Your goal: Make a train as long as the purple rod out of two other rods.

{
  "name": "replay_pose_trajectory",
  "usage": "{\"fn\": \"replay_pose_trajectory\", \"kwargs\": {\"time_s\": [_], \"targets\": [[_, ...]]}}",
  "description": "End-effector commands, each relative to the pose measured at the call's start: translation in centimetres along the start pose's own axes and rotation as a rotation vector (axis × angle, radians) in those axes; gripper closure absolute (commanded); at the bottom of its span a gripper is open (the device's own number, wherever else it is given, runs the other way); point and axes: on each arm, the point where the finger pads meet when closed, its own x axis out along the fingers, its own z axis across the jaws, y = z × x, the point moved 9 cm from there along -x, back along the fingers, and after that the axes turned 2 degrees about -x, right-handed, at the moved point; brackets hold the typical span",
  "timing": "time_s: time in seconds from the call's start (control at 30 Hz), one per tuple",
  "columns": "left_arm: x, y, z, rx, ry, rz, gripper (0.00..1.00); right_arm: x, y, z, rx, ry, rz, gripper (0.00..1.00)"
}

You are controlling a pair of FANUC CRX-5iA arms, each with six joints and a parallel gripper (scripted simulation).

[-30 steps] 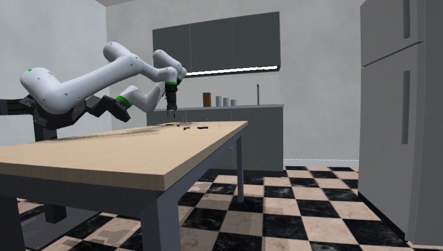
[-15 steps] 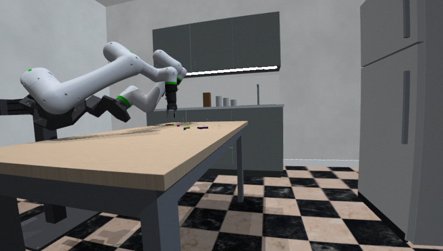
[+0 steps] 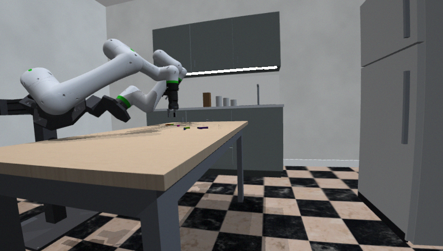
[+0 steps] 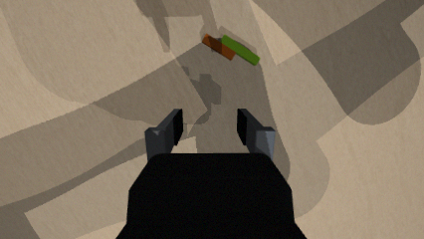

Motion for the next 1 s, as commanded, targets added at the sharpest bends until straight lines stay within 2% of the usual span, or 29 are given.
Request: {"fn": "replay_pose_trajectory", "kwargs": {"time_s": [0.0, 0.37, 0.43, 0.5, 0.97], "targets": [[-0.1, 0.0, 0.0, 0.0, 0.0, -0.001, 0.0, -0.3, -1.5, -0.9, -0.167, -0.003, 0.005, 0.0], [-0.1, 0.0, 0.0, 0.0, 0.0, -0.001, 0.0, -0.7, -4.8, -3.0, -0.523, -0.005, 0.005, 0.0], [-0.1, 0.0, 0.0, 0.0, 0.0, -0.001, 0.0, -0.7, -4.8, -3.0, -0.523, -0.005, 0.005, 0.0], [-0.1, 0.0, 0.0, 0.0, 0.0, -0.001, 0.0, -0.7, -5.9, -3.7, -0.643, -0.006, 0.005, 0.0], [-0.1, 0.0, 0.0, 0.0, 0.0, -0.001, 0.0, -0.9, -10.1, -6.2, -1.058, -0.008, 0.004, 0.0]]}}
